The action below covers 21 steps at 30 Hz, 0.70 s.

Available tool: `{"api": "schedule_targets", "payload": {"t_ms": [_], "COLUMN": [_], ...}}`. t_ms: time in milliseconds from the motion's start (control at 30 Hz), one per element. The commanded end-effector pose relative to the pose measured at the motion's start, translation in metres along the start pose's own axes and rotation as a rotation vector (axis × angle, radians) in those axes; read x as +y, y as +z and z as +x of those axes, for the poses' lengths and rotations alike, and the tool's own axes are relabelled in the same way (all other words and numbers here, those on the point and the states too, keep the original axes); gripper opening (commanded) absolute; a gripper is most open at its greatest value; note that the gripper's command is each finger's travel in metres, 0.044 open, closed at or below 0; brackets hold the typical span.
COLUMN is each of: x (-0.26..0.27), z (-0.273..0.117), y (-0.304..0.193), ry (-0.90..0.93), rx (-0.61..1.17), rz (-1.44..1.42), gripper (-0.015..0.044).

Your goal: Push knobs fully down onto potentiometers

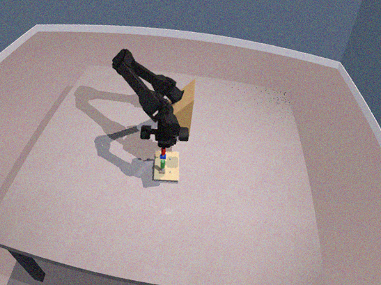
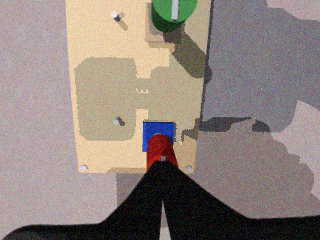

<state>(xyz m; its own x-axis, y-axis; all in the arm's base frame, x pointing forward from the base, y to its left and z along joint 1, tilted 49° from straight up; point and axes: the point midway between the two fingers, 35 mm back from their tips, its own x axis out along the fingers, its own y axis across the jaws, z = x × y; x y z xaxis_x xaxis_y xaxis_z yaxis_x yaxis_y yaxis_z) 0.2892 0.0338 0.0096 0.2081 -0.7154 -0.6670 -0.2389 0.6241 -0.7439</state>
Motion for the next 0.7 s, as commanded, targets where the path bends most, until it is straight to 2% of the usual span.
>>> {"api": "schedule_targets", "payload": {"t_ms": [0,667], "x": [-0.0015,-0.0015], "z": [0.005,0.0076], "y": [-0.0001,-0.0001], "ry": [-0.002,-0.002], "rx": [0.007,0.007], "rz": [0.007,0.007], "gripper": [0.0,0.0]}}
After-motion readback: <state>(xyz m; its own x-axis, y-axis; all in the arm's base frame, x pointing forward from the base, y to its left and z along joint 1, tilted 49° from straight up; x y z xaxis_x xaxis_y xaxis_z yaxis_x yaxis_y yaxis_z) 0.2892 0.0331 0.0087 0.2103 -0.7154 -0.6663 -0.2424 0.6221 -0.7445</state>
